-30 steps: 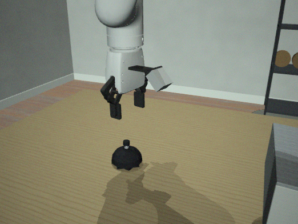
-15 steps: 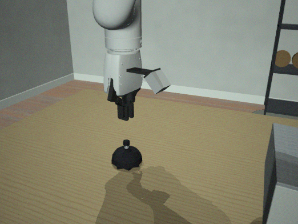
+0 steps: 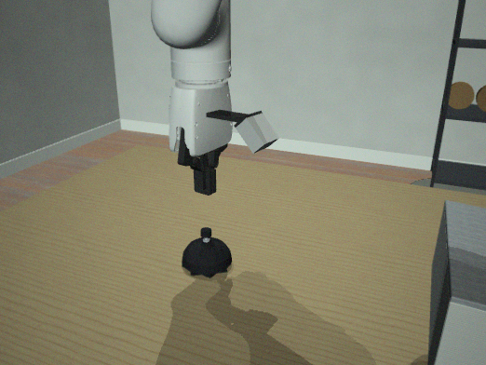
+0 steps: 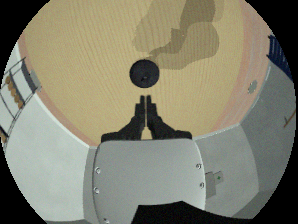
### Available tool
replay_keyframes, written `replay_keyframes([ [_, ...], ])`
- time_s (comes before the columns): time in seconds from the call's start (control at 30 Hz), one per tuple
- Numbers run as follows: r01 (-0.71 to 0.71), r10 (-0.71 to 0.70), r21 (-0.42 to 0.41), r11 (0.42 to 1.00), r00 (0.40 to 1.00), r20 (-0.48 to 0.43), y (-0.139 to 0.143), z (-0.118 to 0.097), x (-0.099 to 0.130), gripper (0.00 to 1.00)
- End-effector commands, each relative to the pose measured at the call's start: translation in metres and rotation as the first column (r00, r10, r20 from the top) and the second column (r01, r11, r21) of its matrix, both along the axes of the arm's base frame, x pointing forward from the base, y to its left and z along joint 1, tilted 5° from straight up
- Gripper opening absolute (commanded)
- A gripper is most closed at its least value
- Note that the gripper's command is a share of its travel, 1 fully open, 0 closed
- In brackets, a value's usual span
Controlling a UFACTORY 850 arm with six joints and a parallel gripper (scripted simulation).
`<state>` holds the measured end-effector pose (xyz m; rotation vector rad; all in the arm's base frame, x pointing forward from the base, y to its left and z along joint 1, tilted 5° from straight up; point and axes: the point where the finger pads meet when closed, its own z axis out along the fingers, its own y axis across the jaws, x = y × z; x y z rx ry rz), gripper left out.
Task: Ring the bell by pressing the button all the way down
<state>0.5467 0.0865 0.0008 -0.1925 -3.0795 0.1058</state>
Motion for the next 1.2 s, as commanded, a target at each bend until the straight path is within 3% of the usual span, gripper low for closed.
replay_keyframes([
  [0.0, 0.000, 0.000, 0.000, 1.000, 1.000, 0.002, 0.0002, 0.0008, 0.0010, 0.00],
  [1.17, 0.000, 0.000, 0.003, 1.000, 1.000, 0.001, -0.0002, -0.0058, 0.0007, 0.00],
])
